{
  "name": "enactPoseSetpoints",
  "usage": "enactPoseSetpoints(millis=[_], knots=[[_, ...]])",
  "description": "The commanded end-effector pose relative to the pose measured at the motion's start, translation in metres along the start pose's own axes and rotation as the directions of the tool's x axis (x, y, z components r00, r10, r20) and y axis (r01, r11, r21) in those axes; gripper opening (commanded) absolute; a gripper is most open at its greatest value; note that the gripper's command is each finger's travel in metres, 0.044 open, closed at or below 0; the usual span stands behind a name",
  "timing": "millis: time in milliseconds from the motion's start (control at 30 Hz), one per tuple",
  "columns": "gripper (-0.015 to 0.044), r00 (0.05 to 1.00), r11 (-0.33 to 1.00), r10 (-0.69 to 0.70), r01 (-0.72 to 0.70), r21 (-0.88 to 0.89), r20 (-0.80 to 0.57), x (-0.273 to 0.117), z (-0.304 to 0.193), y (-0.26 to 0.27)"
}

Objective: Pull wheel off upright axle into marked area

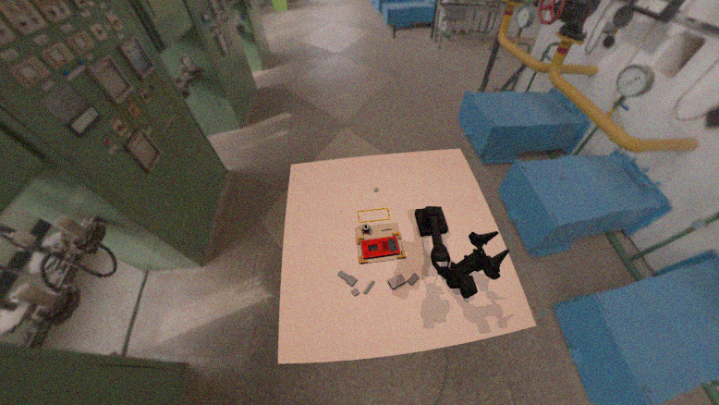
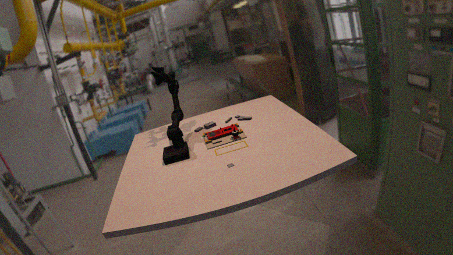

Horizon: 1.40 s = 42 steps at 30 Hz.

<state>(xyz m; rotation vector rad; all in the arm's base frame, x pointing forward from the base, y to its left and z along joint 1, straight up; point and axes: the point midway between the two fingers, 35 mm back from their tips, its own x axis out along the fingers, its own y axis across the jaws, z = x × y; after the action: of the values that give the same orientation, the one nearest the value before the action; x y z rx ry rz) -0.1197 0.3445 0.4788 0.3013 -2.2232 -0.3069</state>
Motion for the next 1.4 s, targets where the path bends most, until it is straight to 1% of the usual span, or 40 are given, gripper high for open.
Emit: enactPoseSetpoints(millis=[0,100,267,467,633,733,900,1033,1200,1367], knots=[[0.0374,1.0,1.0,-0.004,0.004,-0.002,-0.002,0.002,0.0,-0.001],[0.03,0.997,0.998,-0.063,0.062,-0.026,-0.032,0.024,-0.006,-0.018],[0.03,0.974,0.977,-0.206,0.2,-0.071,-0.093,0.071,-0.023,-0.061],[0.03,0.915,0.93,-0.364,0.348,-0.116,-0.174,0.112,-0.051,-0.119],[0.03,0.837,0.872,-0.489,0.463,-0.16,-0.245,0.137,-0.077,-0.171],[0.03,0.801,0.856,-0.518,0.487,-0.176,-0.3,0.138,-0.088,-0.188],[0.03,0.672,0.763,-0.644,0.595,-0.25,-0.366,0.151,-0.119,-0.25],[0.03,0.552,0.679,-0.727,0.668,-0.304,-0.409,0.152,-0.143,-0.297],[0.03,0.386,0.565,-0.804,0.734,-0.377,-0.453,0.141,-0.175,-0.352],[0.03,0.197,0.441,-0.856,0.761,-0.476,-0.478,0.115,-0.209,-0.406]])
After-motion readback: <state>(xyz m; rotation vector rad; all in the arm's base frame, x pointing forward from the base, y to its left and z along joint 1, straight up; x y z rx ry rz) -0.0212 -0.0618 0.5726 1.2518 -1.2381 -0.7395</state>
